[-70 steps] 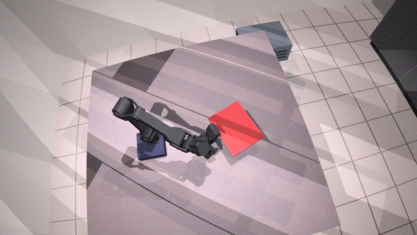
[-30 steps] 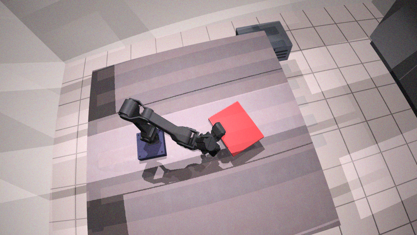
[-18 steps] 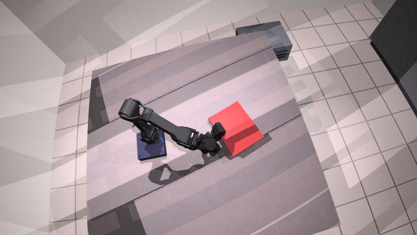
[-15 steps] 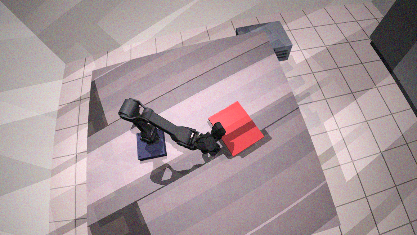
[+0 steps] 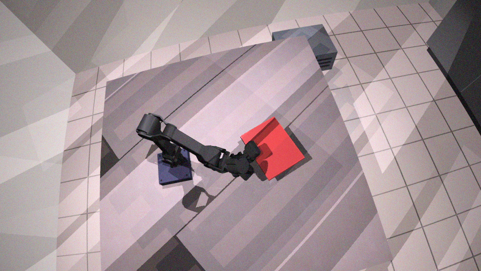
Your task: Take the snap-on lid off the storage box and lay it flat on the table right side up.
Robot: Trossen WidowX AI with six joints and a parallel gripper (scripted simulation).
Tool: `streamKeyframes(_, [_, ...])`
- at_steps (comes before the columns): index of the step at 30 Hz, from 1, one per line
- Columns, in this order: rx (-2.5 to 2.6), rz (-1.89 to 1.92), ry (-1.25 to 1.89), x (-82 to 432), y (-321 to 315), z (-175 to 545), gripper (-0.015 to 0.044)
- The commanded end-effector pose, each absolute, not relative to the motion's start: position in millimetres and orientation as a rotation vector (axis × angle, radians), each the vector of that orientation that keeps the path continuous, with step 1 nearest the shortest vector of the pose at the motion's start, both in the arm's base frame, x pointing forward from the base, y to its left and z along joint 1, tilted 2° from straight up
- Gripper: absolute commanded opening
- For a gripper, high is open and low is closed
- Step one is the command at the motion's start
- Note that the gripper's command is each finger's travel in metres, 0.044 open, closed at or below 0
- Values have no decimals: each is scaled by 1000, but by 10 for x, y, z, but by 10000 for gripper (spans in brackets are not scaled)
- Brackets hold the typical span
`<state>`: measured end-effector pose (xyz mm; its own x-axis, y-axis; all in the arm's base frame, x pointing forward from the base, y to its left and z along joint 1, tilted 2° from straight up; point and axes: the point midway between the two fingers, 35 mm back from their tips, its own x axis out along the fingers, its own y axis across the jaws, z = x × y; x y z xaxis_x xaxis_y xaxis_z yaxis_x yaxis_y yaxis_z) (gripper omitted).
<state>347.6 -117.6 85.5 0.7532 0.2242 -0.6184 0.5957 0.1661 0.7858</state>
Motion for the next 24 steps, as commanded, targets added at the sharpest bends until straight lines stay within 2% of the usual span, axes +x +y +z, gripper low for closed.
streamKeyframes(1, [1411, -298, 725, 3472, -1175, 877, 0])
streamKeyframes(24, [1411, -298, 725, 3461, -1174, 923, 0])
